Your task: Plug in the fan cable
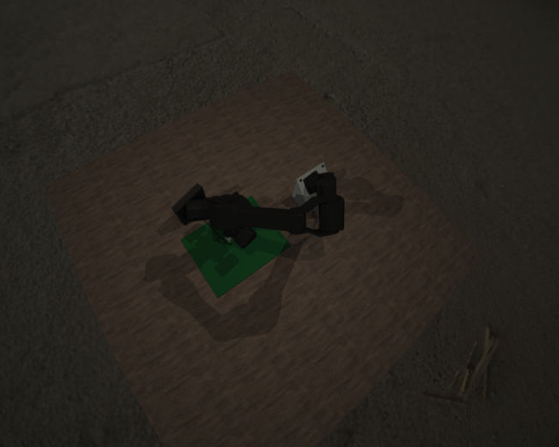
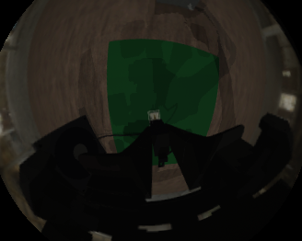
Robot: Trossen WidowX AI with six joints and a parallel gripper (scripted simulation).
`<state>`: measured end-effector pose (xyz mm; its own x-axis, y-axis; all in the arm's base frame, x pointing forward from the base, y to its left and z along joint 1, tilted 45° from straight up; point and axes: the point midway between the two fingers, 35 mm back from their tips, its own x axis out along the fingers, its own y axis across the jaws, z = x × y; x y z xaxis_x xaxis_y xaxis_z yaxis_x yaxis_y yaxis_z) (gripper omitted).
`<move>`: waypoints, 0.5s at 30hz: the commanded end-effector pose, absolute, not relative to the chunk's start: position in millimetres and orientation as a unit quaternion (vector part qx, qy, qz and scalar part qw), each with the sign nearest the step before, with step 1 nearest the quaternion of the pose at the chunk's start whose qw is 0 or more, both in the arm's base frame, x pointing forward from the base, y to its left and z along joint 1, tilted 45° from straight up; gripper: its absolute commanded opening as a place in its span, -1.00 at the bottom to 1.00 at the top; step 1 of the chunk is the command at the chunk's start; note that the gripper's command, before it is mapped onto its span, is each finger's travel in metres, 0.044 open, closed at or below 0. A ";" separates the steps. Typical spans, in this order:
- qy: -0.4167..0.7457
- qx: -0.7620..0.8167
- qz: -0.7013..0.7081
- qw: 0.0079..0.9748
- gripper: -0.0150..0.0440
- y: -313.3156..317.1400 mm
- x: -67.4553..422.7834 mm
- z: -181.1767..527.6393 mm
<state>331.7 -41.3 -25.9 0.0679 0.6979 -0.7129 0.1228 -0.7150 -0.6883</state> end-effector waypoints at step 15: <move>-0.295 -0.688 0.618 0.240 -0.49 -34.8 331.7 -31.0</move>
<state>330.1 -35.4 -31.4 0.0609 0.7010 -0.7106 0.1148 -0.7121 -0.6926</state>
